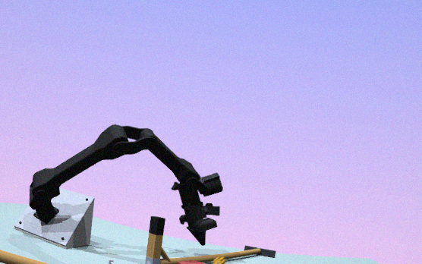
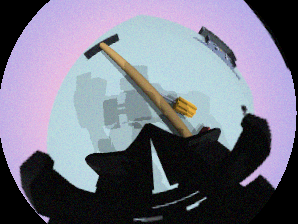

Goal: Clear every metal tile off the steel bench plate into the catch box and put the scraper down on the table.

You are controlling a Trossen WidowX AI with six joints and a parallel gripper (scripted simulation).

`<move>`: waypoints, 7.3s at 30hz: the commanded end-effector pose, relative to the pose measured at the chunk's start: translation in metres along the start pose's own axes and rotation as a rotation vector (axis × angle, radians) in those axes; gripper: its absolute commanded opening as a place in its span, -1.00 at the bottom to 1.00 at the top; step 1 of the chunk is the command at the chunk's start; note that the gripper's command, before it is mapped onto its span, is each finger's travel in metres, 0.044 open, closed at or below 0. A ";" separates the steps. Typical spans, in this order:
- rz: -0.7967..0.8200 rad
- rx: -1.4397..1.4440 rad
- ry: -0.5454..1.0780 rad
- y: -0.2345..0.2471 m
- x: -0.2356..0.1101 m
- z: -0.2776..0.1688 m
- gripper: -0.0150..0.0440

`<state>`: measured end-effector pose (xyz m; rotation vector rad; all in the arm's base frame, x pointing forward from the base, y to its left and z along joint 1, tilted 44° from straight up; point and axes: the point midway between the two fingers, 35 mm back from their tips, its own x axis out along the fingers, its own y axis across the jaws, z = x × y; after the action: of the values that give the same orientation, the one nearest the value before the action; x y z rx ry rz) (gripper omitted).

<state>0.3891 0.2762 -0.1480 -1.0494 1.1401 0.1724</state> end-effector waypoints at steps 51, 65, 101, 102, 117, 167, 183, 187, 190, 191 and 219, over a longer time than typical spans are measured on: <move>-0.008 -0.008 0.007 -0.026 0.042 -0.008 -0.49; -0.008 -0.008 0.007 -0.037 0.045 0.000 -0.49; -0.010 -0.008 0.006 -0.069 0.052 0.017 -0.49; -0.010 -0.008 0.006 -0.069 0.053 0.017 -0.49; -0.012 -0.008 0.006 -0.083 0.055 0.023 -0.49; -0.021 0.036 -0.041 -0.096 -0.017 0.067 -0.49; -0.022 0.047 -0.030 -0.064 -0.055 0.068 -0.49; -0.022 0.047 -0.028 -0.061 -0.057 0.068 -0.49; -0.023 0.048 -0.027 -0.061 -0.054 0.067 -0.49; -0.023 0.048 -0.027 -0.061 -0.053 0.067 -0.49; -0.041 0.073 -0.011 -0.062 0.006 0.044 -0.49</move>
<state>0.4572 0.2809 -0.1081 -0.9962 1.1025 0.1091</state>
